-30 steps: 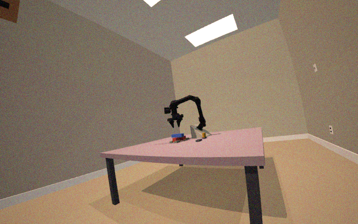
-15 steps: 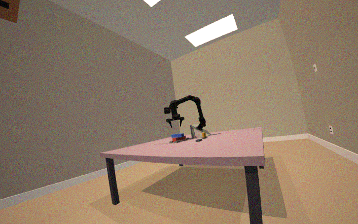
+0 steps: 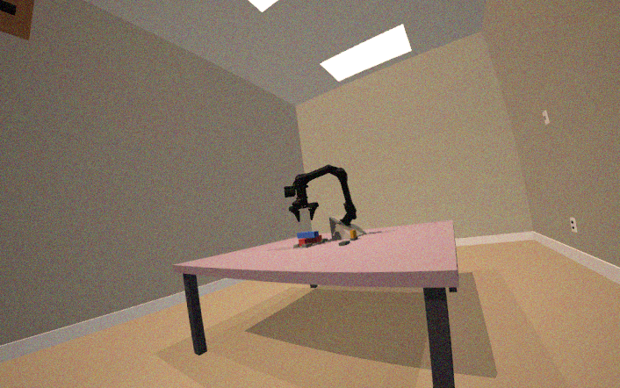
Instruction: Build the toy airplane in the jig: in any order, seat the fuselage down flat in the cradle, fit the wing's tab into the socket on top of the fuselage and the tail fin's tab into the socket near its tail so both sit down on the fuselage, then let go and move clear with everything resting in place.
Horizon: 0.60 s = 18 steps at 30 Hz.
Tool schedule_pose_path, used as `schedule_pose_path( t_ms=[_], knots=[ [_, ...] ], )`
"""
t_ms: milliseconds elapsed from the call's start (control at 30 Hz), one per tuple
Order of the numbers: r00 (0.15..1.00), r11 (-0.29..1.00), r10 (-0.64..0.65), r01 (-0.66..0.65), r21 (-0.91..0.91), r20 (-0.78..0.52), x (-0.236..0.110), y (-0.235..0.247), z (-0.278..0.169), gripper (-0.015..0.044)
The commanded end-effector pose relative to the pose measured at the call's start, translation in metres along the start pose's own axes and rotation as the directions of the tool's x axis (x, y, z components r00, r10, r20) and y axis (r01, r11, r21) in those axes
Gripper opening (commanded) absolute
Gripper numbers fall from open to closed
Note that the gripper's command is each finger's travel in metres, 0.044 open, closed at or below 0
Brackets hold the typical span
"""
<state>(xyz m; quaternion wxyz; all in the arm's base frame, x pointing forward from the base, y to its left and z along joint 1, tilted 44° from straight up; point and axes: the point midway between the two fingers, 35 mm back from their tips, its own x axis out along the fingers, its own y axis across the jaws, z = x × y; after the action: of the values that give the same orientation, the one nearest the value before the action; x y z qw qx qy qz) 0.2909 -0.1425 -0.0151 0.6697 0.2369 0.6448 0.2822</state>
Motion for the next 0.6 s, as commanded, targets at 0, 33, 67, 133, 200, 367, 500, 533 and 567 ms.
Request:
schedule_pose_path(
  t_ms=[0,33,67,133,200,367,500,533,567],
  knots=[
    [1.000,0.994,-0.004,0.004,0.114,0.000,0.000,-0.001,0.000,0.0440],
    [1.000,0.994,-0.004,0.004,0.114,0.000,0.000,-0.001,0.000,0.0440],
    [1.000,0.994,-0.004,0.004,0.114,0.000,0.000,-0.001,0.000,0.0440],
    [1.000,0.994,-0.004,0.004,0.114,0.000,0.000,-0.001,0.000,0.0440],
    [1.000,0.993,-0.004,0.004,0.116,0.001,-0.001,0.001,0.000,0.0440],
    [1.000,0.988,-0.002,0.000,0.158,0.012,-0.011,0.060,-0.003,0.0440],
    [1.000,0.988,-0.004,0.003,0.155,0.010,-0.015,0.117,-0.013,0.0440],
    [1.000,0.988,-0.005,0.003,0.153,0.009,-0.016,0.130,-0.018,0.0440],
    [1.000,0.989,-0.005,0.004,0.150,0.008,-0.016,0.144,-0.022,0.0440]
  ],
)
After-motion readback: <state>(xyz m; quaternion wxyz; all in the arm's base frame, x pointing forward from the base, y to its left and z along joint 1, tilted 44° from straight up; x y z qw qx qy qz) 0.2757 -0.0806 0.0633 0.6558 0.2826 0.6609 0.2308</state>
